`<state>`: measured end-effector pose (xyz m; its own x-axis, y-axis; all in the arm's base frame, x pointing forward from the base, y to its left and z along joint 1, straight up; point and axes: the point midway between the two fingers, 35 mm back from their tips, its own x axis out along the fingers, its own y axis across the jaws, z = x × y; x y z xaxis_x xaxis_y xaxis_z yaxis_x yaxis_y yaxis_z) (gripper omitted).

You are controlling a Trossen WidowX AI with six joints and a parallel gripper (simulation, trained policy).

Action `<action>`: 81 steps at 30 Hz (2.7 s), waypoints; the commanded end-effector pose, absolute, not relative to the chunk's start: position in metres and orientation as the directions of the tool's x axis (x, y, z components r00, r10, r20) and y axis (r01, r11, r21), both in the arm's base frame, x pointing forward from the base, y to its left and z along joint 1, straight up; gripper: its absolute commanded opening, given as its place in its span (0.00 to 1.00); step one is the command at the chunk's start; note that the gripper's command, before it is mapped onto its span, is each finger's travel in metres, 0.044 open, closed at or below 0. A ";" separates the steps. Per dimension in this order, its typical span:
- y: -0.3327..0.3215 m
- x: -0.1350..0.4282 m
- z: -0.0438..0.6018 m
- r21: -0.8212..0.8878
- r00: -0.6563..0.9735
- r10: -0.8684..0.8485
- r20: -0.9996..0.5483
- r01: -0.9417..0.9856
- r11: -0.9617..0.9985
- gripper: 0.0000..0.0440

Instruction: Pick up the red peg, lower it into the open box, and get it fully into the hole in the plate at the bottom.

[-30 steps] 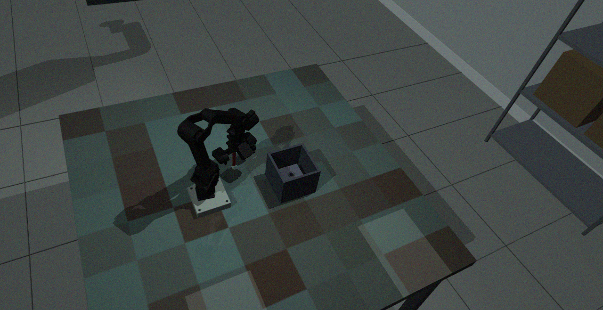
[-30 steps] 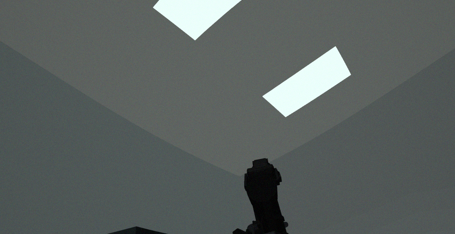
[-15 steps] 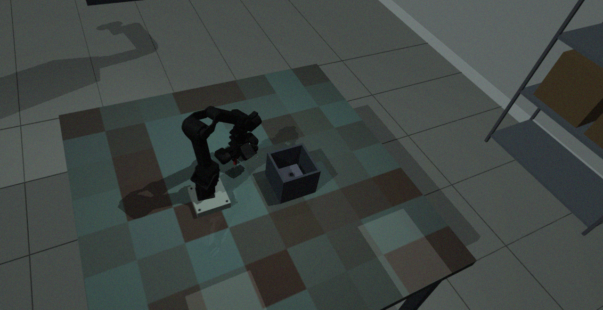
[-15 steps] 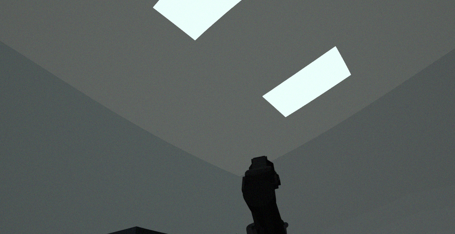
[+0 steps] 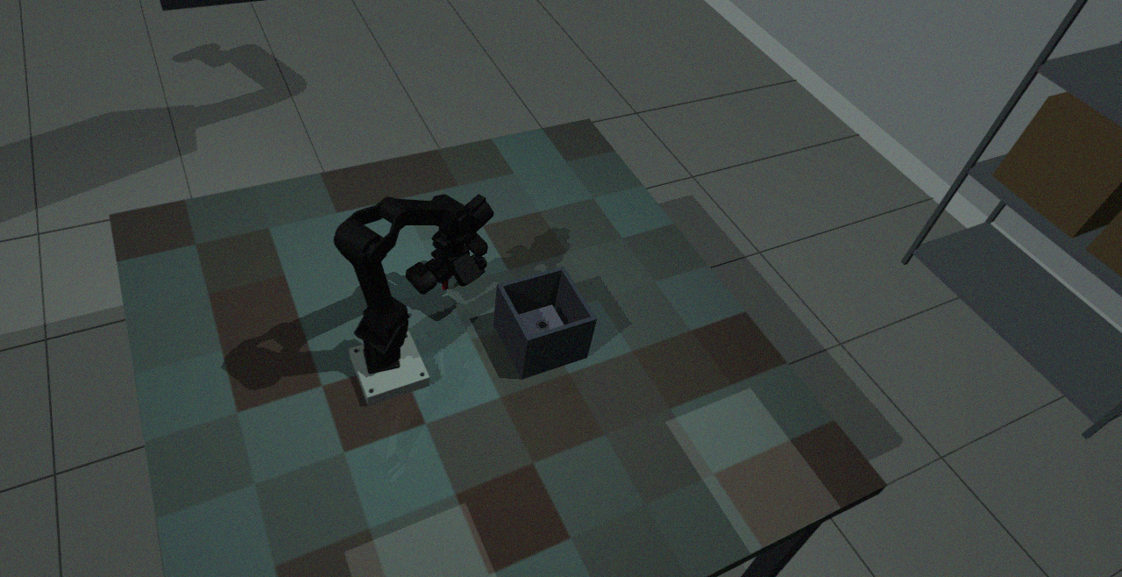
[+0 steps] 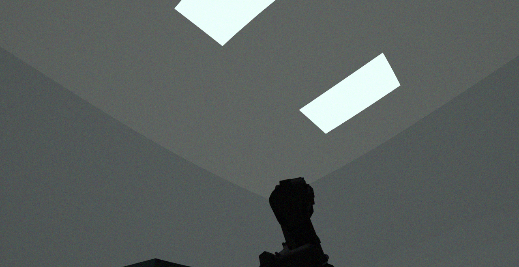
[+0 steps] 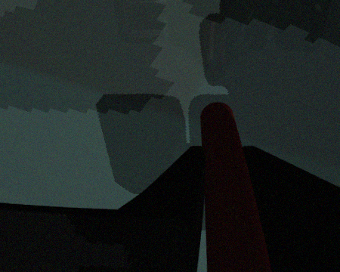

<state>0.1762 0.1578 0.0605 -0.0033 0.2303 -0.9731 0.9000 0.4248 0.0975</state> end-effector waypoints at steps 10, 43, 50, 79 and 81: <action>0.161 0.201 0.124 0.275 0.139 0.333 -0.933 0.870 0.408 0.00; 0.046 0.254 0.198 0.331 0.310 0.114 -0.944 0.892 0.309 0.00; 0.026 0.264 0.193 0.294 0.280 0.091 -0.956 0.912 0.285 0.00; -0.024 0.306 0.146 0.196 0.174 0.103 -0.979 0.941 0.276 0.00; -0.024 0.309 0.141 0.194 0.170 0.108 -0.980 0.940 0.281 0.00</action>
